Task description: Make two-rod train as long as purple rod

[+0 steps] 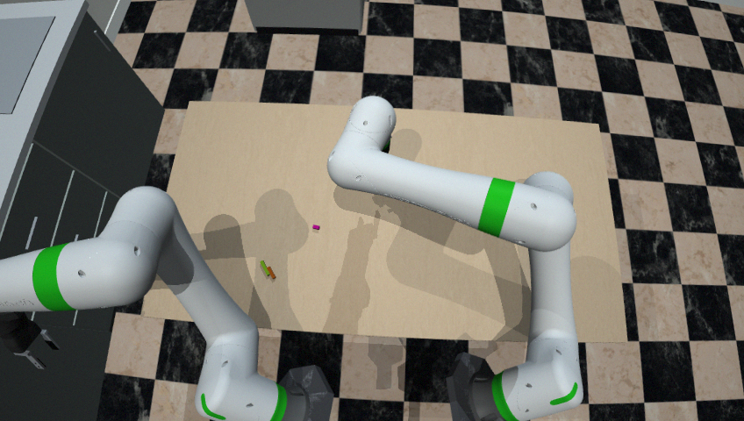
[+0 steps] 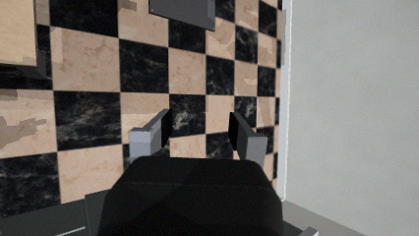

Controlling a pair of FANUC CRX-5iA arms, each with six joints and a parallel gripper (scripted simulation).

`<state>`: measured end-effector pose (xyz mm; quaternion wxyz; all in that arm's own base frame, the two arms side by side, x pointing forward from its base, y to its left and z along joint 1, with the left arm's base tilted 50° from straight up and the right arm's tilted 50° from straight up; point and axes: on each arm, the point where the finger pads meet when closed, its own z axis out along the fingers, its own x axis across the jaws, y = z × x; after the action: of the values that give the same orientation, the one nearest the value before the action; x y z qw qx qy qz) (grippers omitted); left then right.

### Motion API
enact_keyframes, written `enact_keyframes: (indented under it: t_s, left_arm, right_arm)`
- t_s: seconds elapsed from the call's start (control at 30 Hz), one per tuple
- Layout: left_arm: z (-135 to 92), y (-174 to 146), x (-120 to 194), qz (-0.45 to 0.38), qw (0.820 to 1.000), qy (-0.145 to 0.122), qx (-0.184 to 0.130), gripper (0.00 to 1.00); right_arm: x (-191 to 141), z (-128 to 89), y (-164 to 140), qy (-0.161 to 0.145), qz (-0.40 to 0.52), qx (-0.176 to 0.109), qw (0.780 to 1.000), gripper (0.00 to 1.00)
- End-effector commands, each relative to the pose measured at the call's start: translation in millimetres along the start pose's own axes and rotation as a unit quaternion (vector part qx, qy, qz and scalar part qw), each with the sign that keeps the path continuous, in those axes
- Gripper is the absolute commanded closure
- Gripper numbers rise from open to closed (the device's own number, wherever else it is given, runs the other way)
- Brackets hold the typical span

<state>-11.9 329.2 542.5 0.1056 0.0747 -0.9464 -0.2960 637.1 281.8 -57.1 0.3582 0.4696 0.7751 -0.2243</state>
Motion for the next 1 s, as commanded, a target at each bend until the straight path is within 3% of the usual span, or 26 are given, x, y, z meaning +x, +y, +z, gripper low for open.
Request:
enact_keyframes:
  t_s: [0.0,0.13,0.23,0.27,0.97]
  left_arm:
    - [-1,0,0,0.0,1.0,0.0,-0.001,0.0]
    - [-1,0,0,0.0,1.0,0.0,-0.001,0.0]
    - [-1,0,0,0.0,1.0,0.0,-0.001,0.0]
    - [-1,0,0,0.0,1.0,0.0,-0.001,0.0]
    - [-1,0,0,0.0,1.0,0.0,-0.001,0.0]
  right_arm:
    - [-42,-2,0,0.003,-0.059,-0.002,0.998,0.0]
    - [-77,-1,-1,0.002,-0.107,-0.002,0.994,0.0]
    - [-81,-1,-2,0.001,-0.113,-0.002,0.994,0.0]
    - [-81,-1,-2,0.001,-0.113,-0.002,0.994,0.46]
    - [-81,-1,-2,0.001,-0.113,-0.002,0.994,0.46]
